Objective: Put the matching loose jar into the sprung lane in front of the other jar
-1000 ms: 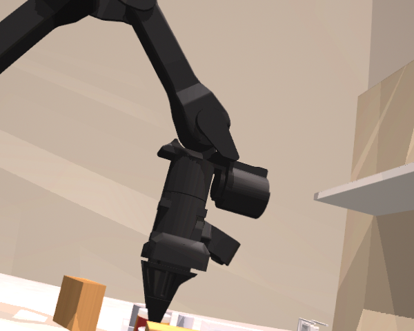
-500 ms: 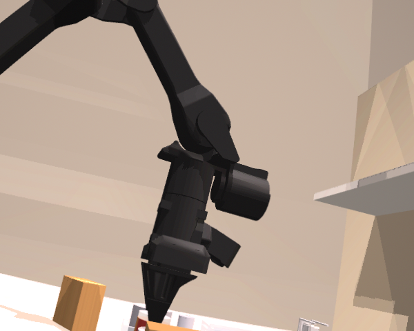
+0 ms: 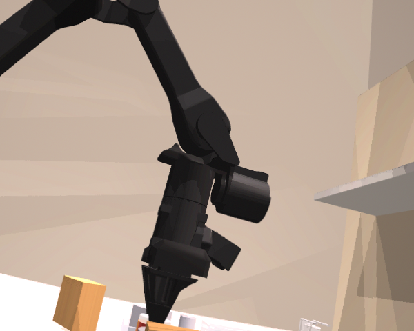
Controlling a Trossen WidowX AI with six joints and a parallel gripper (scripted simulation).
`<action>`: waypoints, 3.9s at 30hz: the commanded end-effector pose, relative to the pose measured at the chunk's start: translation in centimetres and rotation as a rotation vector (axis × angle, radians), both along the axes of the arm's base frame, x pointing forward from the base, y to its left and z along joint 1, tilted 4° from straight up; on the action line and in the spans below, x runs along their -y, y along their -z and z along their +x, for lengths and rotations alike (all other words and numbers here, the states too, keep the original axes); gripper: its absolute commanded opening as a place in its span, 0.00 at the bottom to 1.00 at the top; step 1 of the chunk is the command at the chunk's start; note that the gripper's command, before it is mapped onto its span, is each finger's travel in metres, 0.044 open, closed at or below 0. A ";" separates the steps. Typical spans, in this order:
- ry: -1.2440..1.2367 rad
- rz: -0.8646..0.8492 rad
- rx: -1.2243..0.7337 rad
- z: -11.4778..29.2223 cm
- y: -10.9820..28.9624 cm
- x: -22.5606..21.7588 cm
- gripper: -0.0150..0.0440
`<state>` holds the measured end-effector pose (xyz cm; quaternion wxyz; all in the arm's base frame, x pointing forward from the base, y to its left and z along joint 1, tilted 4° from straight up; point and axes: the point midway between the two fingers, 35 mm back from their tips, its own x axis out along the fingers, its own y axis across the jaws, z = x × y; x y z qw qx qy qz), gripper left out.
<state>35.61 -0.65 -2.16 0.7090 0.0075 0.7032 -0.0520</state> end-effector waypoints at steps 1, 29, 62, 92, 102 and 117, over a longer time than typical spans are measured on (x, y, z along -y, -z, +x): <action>-0.005 -0.003 0.028 0.7 0.0 0.1 0.25; -0.005 -0.003 0.028 0.6 0.8 0.1 0.25; -0.005 -0.003 0.027 0.3 1.5 0.1 0.25; -0.005 -0.003 0.027 -0.2 1.6 0.1 0.25; -0.005 -0.003 0.027 -0.4 1.6 0.1 0.25; -0.005 -0.003 0.027 -0.7 1.6 0.1 0.25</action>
